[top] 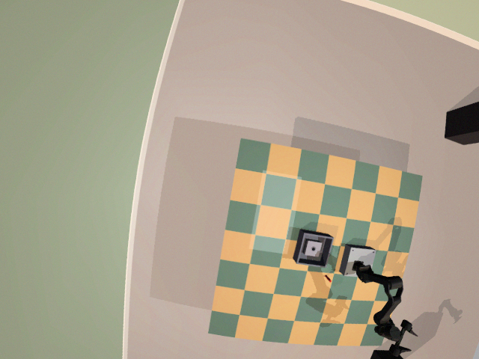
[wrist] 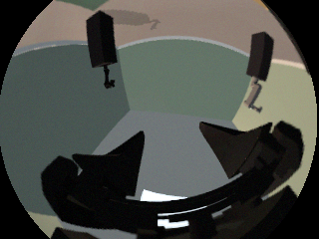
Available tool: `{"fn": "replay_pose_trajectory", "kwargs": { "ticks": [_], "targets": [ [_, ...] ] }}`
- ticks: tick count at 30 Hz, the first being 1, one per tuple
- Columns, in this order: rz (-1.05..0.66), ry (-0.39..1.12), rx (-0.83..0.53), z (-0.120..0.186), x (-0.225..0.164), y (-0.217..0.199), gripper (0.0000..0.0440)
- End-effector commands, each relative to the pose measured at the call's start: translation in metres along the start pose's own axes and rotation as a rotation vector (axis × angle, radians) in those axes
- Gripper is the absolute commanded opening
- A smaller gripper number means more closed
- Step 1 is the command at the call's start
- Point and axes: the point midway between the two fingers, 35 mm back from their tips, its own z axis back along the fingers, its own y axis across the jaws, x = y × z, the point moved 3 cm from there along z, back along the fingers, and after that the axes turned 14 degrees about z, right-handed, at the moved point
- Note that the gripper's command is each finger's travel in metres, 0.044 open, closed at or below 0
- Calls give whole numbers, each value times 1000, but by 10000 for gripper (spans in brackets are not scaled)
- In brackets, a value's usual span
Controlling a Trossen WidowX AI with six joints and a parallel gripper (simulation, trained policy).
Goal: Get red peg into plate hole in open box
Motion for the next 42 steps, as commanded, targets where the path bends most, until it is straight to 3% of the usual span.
{"fn": "replay_pose_trajectory", "kwargs": {
  "ticks": [1, 3, 22, 42],
  "targets": [
    [-23, -2, 26, 2, -1, 5, 417],
    [-76, -11, 70, 7, -1, 12, 440],
    [-605, -28, 462, 61, 8, 71, 440],
    [-1119, 159, 892, 136, 12, 111, 440]
  ]
}}
